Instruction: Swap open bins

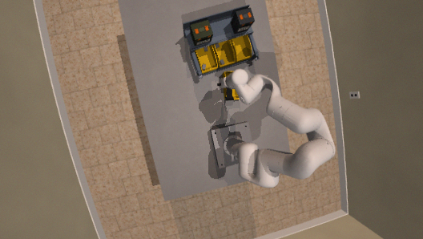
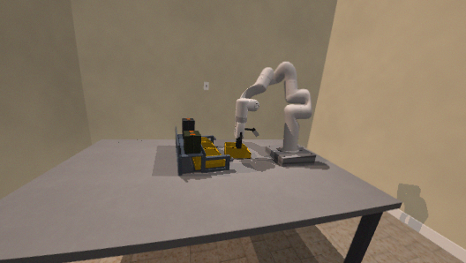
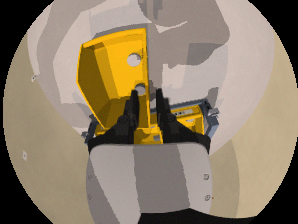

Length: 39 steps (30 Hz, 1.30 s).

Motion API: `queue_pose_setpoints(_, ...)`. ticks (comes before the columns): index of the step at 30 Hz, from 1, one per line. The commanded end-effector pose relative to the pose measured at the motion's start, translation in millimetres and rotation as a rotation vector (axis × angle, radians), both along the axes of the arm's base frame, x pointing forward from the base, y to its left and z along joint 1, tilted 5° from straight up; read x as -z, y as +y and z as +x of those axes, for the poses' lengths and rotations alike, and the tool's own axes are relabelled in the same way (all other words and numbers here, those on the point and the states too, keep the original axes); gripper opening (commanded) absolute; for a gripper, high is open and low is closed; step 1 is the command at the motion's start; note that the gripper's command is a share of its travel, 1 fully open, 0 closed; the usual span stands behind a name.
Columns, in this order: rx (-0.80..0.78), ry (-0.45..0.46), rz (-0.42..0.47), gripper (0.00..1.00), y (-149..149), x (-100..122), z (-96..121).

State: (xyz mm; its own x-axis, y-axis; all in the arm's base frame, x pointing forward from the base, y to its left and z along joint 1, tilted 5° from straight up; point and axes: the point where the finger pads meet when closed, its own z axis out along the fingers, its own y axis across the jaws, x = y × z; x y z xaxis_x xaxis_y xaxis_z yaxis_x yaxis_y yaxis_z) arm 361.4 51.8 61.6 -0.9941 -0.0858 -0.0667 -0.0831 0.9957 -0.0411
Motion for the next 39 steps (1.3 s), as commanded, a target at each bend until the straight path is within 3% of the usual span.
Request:
queue_pose_setpoints(1,-0.001,-0.002,0.0,0.26,0,5,2)
queue_pose_setpoints(22,0.0,-0.002,0.0,0.26,-1,29,3)
queue_pose_setpoints(39,-0.001,-0.002,0.0,0.26,-1,32,4)
